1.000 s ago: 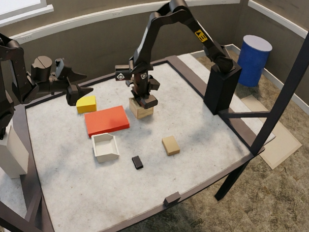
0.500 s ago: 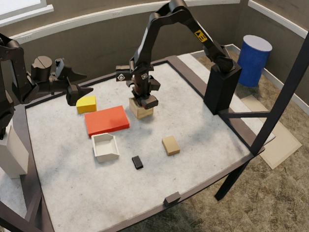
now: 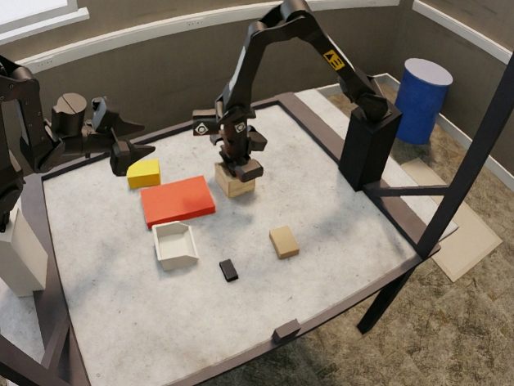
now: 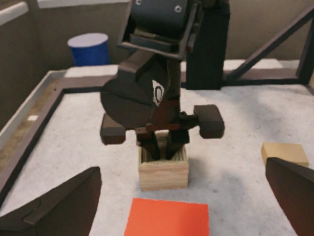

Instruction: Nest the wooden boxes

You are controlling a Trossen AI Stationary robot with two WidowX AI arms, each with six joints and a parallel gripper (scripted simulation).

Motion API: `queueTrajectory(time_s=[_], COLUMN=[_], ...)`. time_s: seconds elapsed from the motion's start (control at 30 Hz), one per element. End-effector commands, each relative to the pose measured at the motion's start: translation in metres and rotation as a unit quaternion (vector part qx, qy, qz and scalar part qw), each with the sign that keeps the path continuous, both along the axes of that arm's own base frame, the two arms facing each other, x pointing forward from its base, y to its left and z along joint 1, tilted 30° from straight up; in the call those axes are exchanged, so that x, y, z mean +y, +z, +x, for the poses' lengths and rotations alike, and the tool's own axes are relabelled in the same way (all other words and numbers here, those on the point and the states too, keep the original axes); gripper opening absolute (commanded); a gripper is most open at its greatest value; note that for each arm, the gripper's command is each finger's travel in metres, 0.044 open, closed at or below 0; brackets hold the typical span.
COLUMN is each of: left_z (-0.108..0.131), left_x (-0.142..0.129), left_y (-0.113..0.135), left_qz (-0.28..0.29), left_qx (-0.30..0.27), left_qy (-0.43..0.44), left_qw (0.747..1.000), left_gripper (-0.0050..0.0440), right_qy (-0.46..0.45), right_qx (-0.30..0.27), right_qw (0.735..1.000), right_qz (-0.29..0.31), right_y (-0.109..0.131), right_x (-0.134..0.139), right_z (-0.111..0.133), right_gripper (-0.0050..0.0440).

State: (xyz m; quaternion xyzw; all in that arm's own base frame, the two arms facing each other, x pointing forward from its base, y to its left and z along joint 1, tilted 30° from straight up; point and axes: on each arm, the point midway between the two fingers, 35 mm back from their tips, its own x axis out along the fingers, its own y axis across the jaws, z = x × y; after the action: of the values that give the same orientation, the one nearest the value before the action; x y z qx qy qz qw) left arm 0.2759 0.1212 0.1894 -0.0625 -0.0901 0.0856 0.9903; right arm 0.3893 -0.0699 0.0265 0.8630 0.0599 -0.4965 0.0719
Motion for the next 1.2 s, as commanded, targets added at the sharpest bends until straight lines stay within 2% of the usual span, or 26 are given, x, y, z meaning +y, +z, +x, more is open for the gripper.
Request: queueTrajectory(time_s=[0.0,0.13,0.37,0.5,0.73,0.8,0.97,1.17], left_z=[0.000,0.000,0.000,0.000,0.000,0.000,0.000,0.000], left_x=[0.001,0.001,0.001,0.001,0.001,0.001,0.001,0.001], left_y=[0.000,0.000,0.000,0.000,0.000,0.000,0.000,0.000], left_qz=[-0.001,-0.001,-0.001,-0.001,-0.001,-0.001,-0.001,-0.001], left_qx=[-0.001,-0.001,-0.001,-0.001,-0.001,-0.001,-0.001,-0.001], left_qy=[0.000,0.000,0.000,0.000,0.000,0.000,0.000,0.000], left_qw=[1.000,1.000,1.000,1.000,1.000,1.000,1.000,1.000], left_gripper=[0.0400,0.0400,0.0400,0.0400,0.0400,0.0400,0.0400,0.0400], right_qy=[0.000,0.000,0.005,0.095,0.240,0.240,0.354,0.457], right_qx=[-0.010,-0.010,-0.011,-0.021,-0.028,-0.028,-0.031,-0.033], right_qw=[1.000,1.000,1.000,0.993,0.959,0.959,0.909,0.844], right_qz=[-0.002,-0.002,-0.006,-0.061,-0.149,-0.149,-0.218,-0.280], right_y=[0.007,0.007,0.009,0.020,0.033,0.033,0.041,0.049], right_x=[-0.001,-0.001,-0.001,-0.003,-0.004,-0.004,-0.005,-0.005], right_z=[0.002,0.002,0.002,0.001,-0.003,-0.003,-0.007,-0.011], right_gripper=[0.0025,0.0000,0.0000,0.0000,-0.0003,-0.0003,-0.0005,-0.0050])
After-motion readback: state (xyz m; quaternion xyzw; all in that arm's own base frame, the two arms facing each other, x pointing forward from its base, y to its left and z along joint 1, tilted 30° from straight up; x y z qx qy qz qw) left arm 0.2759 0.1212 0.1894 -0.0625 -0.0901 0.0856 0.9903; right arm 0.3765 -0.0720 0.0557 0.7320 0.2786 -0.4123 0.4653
